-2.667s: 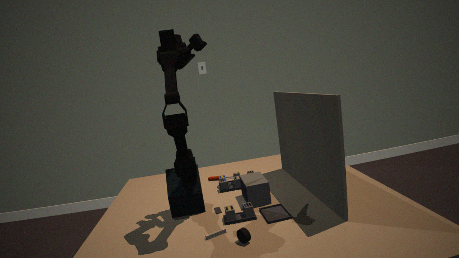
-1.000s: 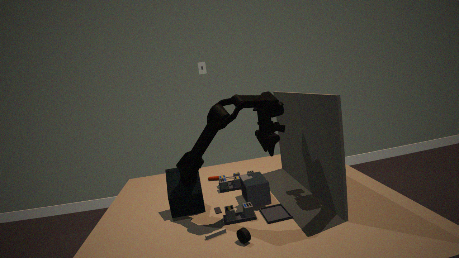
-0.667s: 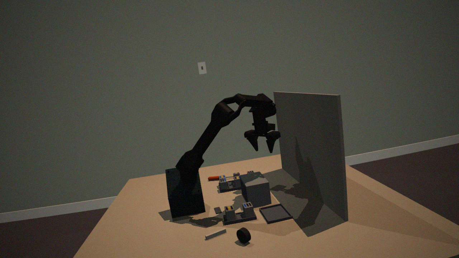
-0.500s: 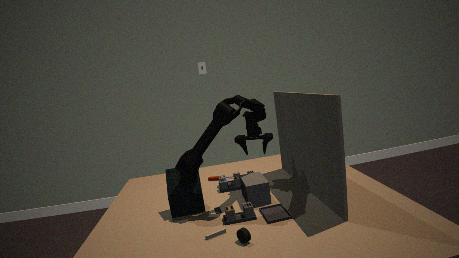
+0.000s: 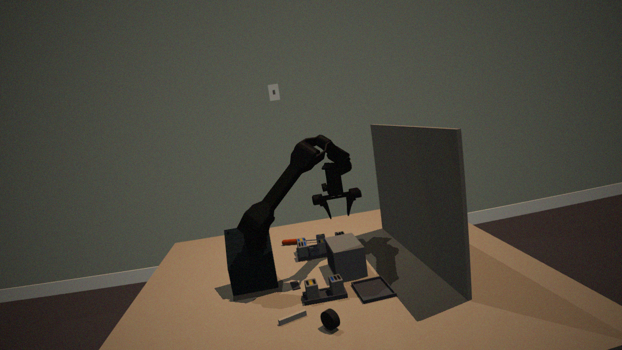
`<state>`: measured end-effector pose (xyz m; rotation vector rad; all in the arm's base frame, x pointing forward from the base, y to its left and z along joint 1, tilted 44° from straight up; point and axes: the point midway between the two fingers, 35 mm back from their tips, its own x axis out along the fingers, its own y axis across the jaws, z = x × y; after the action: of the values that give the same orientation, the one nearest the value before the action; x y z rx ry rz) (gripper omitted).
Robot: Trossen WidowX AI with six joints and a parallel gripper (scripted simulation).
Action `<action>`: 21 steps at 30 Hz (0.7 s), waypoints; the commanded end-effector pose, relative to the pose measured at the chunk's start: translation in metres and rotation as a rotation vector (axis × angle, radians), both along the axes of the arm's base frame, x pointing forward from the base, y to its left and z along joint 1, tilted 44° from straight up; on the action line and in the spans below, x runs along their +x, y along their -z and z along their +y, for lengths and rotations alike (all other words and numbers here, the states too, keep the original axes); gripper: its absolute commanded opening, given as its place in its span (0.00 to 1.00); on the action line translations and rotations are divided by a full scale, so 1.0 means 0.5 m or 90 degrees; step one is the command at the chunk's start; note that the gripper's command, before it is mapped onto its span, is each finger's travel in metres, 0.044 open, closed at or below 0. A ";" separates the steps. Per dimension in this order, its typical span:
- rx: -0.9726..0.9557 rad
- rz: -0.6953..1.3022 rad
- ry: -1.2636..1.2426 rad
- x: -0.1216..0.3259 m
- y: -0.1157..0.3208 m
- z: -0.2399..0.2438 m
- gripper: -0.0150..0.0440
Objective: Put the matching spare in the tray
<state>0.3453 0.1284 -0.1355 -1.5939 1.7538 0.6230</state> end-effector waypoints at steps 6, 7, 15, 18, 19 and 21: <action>-0.011 0.019 -0.002 -0.012 0.027 -0.027 0.76; -0.011 0.019 -0.002 -0.012 0.028 -0.027 0.76; -0.011 0.018 -0.002 -0.011 0.045 -0.042 0.76; -0.011 0.018 -0.002 -0.010 0.053 -0.049 0.76; -0.011 0.018 -0.002 -0.010 0.055 -0.051 0.76; -0.011 0.018 -0.002 -0.010 0.060 -0.056 0.76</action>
<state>0.3428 0.1059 -0.1611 -1.5984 1.7728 0.6300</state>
